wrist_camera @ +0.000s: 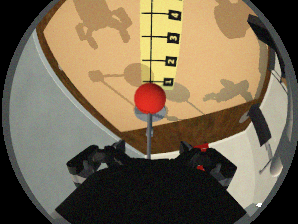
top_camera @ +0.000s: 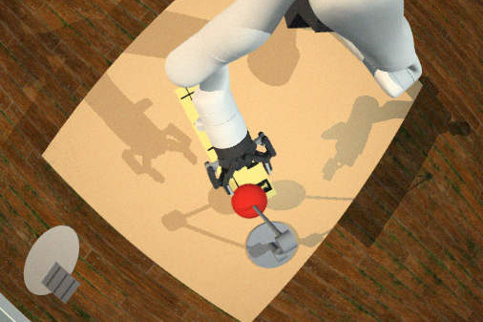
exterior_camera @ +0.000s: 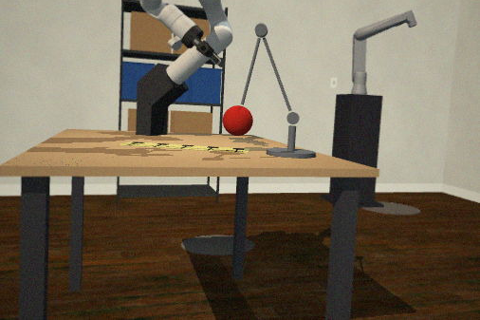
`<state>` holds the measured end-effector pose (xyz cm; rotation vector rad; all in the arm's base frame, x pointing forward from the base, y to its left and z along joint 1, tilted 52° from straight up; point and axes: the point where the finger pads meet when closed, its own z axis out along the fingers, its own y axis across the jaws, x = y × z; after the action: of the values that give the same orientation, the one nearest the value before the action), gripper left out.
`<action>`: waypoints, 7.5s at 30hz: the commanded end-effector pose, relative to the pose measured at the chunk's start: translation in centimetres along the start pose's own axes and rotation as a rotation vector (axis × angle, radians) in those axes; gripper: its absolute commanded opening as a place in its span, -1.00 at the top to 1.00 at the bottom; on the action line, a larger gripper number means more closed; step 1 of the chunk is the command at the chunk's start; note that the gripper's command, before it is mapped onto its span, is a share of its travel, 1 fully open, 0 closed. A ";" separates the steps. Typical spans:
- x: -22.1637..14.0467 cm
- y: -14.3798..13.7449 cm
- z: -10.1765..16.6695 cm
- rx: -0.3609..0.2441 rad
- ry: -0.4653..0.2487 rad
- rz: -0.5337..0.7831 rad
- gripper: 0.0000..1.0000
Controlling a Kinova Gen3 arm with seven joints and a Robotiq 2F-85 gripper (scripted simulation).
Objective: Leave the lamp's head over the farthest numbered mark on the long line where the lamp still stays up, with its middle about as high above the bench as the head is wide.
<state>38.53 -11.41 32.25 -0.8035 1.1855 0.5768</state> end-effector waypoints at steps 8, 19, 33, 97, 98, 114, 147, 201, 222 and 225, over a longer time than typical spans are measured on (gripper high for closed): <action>0.0 0.0 0.0 0.001 0.000 -0.001 -1.00; 0.0 -0.2 2.9 0.007 0.006 -0.002 -1.00; 0.0 -0.6 5.9 0.017 0.014 -0.004 -1.00; 0.0 -1.0 11.9 0.026 0.025 -0.005 1.00; 0.0 -1.0 11.9 0.026 0.025 -0.005 1.00; 0.7 -0.9 11.2 0.025 0.025 -0.005 1.00; 5.2 -0.9 7.0 0.022 0.025 -0.006 1.00; 5.1 -0.7 7.2 0.013 0.018 -0.007 -1.00; 5.1 -0.7 7.2 0.013 0.018 -0.007 -1.00; 5.1 -0.7 7.2 0.013 0.018 -0.007 -1.00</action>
<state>44.69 -6.12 28.72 -0.8038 1.2011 0.5580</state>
